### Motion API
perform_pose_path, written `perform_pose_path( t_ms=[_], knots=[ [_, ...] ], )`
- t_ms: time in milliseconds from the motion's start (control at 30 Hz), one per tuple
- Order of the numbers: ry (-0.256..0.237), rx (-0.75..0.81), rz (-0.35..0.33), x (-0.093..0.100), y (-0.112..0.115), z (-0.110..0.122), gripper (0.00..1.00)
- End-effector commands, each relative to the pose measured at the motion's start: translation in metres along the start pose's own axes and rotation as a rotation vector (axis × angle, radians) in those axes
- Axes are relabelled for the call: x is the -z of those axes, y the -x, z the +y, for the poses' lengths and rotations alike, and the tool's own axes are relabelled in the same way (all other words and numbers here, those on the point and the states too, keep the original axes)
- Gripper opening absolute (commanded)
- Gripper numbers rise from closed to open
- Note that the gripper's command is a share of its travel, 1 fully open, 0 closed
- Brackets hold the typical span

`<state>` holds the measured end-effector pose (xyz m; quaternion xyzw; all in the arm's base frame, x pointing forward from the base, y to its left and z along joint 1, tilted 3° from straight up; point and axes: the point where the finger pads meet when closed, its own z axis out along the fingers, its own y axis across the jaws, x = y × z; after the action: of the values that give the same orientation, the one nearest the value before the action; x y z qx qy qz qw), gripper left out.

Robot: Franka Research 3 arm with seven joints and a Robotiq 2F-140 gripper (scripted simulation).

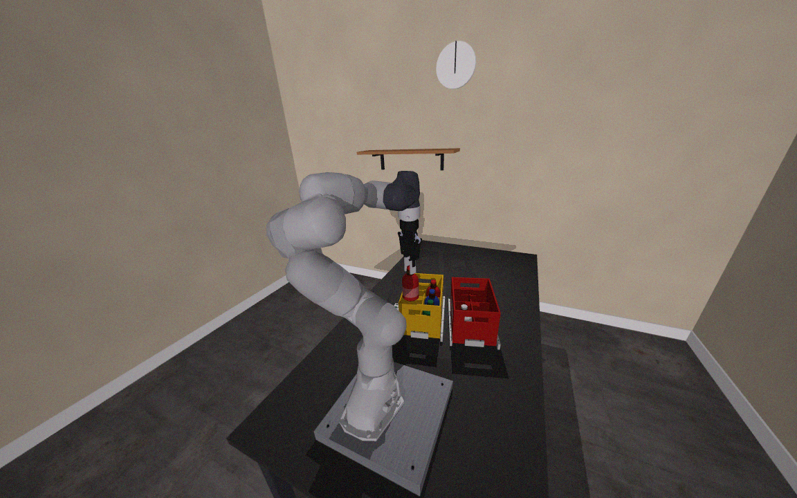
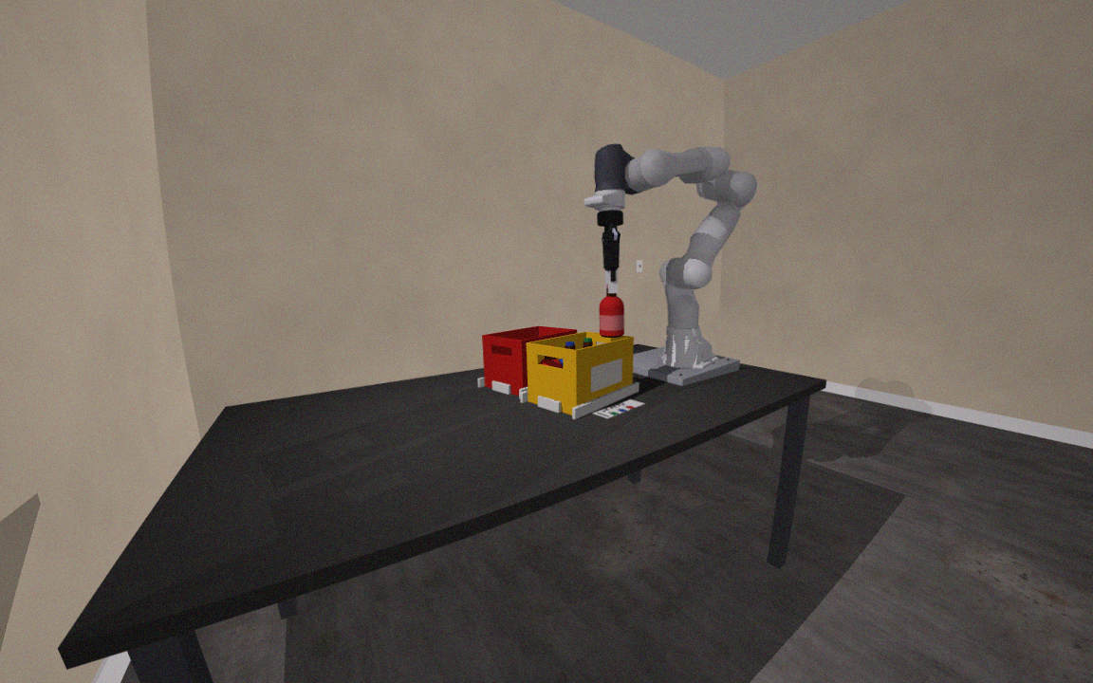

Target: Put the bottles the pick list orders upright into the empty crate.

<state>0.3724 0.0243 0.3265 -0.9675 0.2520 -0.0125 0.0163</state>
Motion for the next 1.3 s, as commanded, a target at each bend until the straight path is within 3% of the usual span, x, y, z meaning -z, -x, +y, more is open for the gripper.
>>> perform_pose_path(
  t_ms=[0, 1267],
  knots=[
    [-0.005, -0.001, 0.016, 0.001, -0.005, -0.002, 0.00],
    [-0.005, -0.001, 0.016, -0.032, -0.007, -0.005, 0.00]
  ],
)
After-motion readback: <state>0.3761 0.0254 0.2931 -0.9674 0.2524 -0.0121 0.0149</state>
